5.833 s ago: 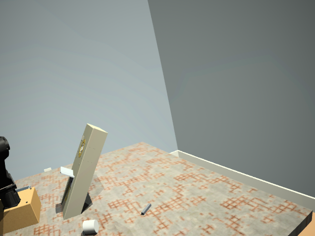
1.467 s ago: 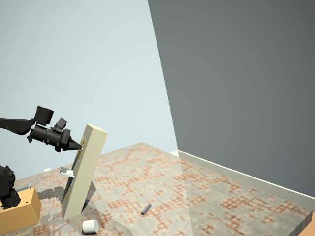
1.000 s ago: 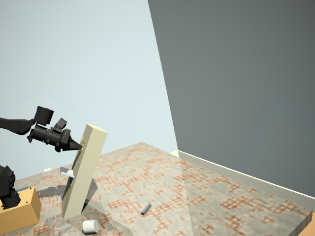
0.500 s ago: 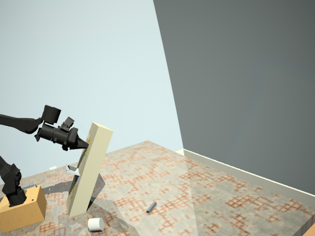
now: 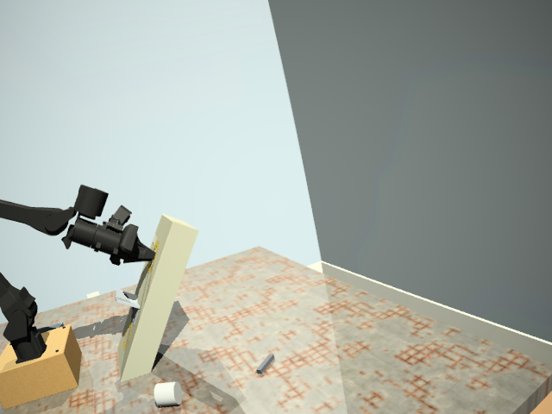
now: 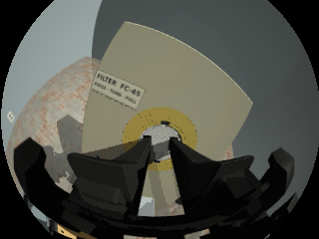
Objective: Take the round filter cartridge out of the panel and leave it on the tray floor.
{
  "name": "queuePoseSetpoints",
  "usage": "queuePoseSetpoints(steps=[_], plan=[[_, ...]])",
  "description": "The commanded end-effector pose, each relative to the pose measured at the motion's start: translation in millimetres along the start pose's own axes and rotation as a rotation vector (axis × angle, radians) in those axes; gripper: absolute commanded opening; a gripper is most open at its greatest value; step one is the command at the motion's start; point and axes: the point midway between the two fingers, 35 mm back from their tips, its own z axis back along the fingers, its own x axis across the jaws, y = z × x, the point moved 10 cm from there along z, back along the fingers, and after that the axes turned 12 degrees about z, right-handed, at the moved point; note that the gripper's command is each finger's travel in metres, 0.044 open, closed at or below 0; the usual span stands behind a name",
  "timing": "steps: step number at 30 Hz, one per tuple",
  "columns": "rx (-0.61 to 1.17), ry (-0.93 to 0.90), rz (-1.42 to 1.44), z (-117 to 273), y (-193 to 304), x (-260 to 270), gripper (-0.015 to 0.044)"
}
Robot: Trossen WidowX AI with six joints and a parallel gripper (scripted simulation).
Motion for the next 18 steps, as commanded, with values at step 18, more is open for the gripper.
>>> queuePoseSetpoints(steps=[18], plan=[[0.002, -0.001, 0.0, -1.4, 0.2, 0.2, 0.0058]])
